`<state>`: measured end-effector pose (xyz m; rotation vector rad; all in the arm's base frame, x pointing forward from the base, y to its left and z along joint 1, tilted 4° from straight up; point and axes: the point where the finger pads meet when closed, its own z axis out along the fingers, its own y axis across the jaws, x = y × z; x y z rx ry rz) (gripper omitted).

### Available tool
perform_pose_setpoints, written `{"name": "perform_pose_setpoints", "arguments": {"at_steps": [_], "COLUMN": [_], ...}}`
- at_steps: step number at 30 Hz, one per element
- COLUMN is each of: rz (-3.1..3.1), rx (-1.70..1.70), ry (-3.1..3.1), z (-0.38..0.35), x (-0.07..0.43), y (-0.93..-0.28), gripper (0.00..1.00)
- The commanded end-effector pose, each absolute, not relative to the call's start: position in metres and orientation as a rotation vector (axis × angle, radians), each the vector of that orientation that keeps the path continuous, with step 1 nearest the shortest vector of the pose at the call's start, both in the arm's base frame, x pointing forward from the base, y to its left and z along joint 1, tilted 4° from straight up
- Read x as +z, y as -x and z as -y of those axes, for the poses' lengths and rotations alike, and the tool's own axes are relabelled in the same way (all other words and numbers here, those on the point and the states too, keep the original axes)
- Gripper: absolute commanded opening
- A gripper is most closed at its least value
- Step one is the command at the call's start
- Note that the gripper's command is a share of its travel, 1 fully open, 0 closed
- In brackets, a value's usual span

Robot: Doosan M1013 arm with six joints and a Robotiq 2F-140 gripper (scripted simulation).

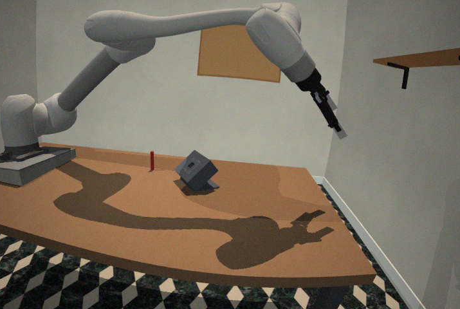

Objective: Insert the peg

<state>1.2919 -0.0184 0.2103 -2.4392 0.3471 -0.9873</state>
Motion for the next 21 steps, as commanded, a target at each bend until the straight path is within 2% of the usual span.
{"name": "perform_pose_setpoints", "arguments": {"at_steps": [1, 17, 21], "rz": [-0.347, -0.347, -0.327], "rx": [-0.988, -0.988, -0.939], "ry": [2.439, 2.439, 2.477], "z": [0.018, 0.018, -0.001], "x": [0.211, 0.211, 0.203], "y": [-1.292, -1.292, -1.27], "gripper": [1.0, 1.0, 1.0]}}
